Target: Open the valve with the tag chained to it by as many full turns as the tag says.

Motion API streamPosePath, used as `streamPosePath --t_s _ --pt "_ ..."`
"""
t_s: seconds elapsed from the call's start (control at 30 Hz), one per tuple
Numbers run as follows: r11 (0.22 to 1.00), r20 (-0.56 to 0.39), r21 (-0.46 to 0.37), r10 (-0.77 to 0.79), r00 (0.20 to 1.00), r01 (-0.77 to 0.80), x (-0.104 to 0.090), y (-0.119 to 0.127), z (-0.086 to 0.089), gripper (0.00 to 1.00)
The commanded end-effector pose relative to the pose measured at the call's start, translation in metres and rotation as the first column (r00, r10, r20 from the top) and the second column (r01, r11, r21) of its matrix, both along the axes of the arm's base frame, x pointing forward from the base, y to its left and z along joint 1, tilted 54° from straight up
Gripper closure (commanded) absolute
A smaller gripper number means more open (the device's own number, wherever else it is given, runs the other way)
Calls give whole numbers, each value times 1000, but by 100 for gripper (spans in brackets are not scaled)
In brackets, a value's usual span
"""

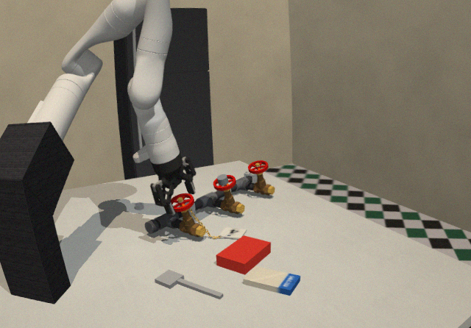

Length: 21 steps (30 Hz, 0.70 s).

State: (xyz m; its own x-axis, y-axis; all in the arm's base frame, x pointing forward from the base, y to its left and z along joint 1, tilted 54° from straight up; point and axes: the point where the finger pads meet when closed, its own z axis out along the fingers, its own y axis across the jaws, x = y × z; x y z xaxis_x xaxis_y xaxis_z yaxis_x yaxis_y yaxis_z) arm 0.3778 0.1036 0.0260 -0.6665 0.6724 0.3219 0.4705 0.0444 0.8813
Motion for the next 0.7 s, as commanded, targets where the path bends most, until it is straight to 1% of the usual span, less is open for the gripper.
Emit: streamPosePath --t_s 0.0,0.03,0.23,0.43,0.53,0.67 --pt "999 -56 45 -24 998 26 1 -3 -2 0" --pt "999 -56 45 -24 998 26 1 -3 -2 0" --pt "989 -162 120 -61 985 81 0 -2 -2 0" --pt "976 -246 173 -84 966 129 0 -2 -2 0" --pt "970 -278 192 -92 956 149 0 -2 -2 0" --pt "966 -297 203 -95 950 161 0 -2 -2 0"
